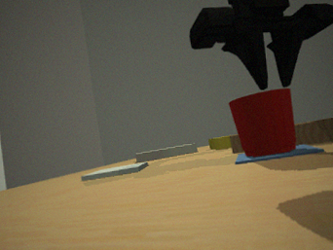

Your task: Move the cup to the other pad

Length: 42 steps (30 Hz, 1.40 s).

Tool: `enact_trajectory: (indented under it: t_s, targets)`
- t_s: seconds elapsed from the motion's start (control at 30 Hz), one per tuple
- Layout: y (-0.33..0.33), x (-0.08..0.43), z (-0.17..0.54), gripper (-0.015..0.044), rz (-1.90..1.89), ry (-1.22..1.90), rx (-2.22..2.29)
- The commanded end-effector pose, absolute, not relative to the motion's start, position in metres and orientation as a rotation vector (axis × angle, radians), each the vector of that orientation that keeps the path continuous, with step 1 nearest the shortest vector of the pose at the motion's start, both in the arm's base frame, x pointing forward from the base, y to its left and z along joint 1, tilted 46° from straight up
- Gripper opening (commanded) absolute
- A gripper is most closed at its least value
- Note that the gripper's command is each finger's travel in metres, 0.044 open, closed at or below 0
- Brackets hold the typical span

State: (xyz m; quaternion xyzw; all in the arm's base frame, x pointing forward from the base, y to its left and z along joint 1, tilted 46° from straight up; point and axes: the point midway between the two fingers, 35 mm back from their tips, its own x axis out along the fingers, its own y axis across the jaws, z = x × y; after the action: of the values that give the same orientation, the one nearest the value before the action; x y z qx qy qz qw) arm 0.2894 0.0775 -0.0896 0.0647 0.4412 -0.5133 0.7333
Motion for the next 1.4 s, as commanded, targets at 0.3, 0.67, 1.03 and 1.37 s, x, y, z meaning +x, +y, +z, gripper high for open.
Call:
enact_trajectory:
  t_s: [0.3,0.67,1.03,1.37]
  targets:
    - [0.059,0.289,-0.106,0.0148,-1.134,0.972,0.125]
    - [0.046,0.289,-0.117,0.0148,-1.135,0.971,0.124]
    - [0.041,0.289,-0.121,0.0148,-1.136,0.970,0.123]
    - [0.043,0.291,-0.120,0.0003,-1.136,0.970,0.133]
